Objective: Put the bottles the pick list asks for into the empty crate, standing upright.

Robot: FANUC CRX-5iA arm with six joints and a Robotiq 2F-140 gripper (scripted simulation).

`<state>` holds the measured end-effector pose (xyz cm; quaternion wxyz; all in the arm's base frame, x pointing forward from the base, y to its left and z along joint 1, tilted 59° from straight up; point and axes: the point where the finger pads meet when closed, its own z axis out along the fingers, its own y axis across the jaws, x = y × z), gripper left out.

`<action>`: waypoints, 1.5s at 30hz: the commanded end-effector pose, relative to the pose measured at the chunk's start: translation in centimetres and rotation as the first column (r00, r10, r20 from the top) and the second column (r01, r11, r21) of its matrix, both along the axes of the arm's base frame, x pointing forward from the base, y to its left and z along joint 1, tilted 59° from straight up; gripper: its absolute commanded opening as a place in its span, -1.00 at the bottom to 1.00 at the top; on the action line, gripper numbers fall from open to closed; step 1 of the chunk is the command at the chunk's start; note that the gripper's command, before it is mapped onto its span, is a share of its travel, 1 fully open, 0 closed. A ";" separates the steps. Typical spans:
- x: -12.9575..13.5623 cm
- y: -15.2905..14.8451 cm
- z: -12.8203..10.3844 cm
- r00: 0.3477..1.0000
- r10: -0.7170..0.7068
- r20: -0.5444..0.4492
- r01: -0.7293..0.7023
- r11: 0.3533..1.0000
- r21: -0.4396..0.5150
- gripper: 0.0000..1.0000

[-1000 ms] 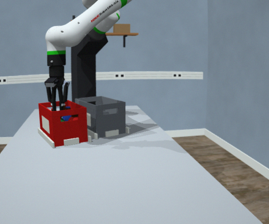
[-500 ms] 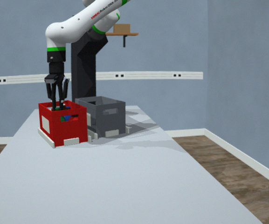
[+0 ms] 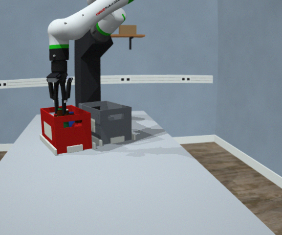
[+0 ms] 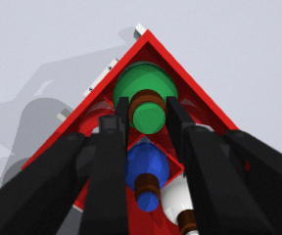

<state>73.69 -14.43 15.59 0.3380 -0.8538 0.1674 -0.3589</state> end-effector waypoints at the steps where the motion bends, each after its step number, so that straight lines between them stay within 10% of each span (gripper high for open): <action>1: -0.4 -0.4 0.4 1.000 -0.001 0.001 0.001 1.000 -0.001 -0.80; 45: -5.3 -3.4 3.8 1.000 -0.001 0.001 0.001 1.000 -0.001 -0.80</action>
